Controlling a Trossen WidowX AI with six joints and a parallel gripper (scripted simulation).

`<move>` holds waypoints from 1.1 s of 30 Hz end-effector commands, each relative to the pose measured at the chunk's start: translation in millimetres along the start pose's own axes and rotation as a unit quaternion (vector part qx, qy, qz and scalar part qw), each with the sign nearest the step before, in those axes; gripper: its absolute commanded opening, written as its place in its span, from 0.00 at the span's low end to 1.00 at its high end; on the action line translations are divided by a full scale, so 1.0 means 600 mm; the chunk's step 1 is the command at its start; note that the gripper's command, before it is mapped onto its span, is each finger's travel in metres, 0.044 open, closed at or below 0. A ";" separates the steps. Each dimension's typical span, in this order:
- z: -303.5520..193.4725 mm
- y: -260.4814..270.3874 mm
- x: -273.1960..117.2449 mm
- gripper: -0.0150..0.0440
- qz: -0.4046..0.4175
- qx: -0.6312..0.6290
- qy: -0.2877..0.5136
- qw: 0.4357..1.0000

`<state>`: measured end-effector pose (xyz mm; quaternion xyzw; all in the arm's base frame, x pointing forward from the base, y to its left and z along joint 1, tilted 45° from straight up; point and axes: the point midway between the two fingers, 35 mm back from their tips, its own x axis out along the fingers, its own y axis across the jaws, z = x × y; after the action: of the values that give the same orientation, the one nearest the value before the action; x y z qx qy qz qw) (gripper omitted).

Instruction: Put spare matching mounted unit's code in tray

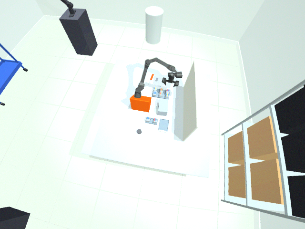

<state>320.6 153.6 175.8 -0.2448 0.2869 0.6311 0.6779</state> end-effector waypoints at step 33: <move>-0.006 0.001 0.113 0.76 0.003 -0.007 0.000 1.000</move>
<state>322.7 196.5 131.8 -0.2508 0.2795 0.6363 0.6739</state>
